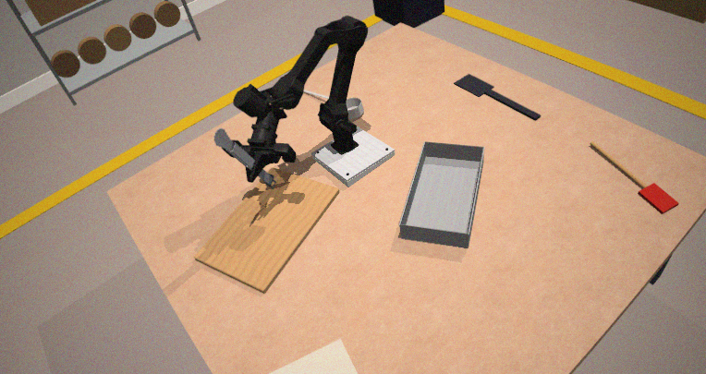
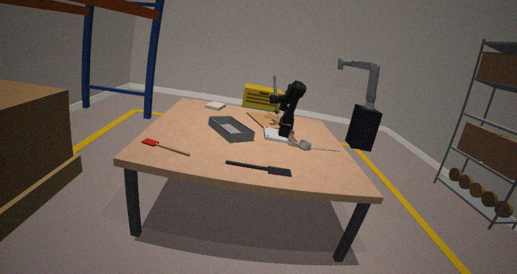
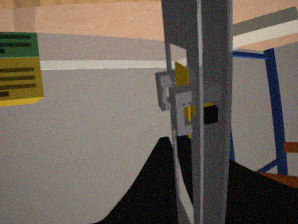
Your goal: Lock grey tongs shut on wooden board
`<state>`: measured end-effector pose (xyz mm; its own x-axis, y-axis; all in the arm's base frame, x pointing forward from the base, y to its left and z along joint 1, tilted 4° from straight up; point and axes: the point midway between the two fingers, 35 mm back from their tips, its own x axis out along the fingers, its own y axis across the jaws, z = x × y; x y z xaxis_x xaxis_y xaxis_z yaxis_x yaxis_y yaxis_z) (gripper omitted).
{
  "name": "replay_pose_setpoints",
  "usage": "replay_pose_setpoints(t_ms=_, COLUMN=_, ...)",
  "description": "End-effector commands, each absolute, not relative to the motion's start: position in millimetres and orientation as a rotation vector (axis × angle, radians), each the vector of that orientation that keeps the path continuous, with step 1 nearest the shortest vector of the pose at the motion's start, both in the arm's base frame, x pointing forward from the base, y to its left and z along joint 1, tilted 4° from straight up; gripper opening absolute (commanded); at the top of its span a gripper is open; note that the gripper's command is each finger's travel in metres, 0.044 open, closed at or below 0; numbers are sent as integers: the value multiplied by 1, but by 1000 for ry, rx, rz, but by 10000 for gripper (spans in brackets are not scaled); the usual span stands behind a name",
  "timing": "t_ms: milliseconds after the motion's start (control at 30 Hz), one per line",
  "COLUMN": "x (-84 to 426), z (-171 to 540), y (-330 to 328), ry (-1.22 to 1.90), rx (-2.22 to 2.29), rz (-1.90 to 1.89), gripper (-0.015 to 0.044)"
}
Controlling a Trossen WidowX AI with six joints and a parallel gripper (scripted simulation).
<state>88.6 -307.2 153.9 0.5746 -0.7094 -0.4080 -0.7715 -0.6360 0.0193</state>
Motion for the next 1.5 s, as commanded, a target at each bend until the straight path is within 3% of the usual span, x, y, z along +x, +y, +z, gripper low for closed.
replay_pose_setpoints(t_ms=0, x=89, z=159, y=-306, ry=1255, rx=-2660, rz=557, gripper=-150)
replay_pose_setpoints(t_ms=967, x=90, z=159, y=-307, ry=1254, rx=-2658, rz=559, gripper=-150)
replay_pose_setpoints(t_ms=1467, x=95, z=156, y=-329, ry=1197, rx=-2477, rz=750, gripper=-150)
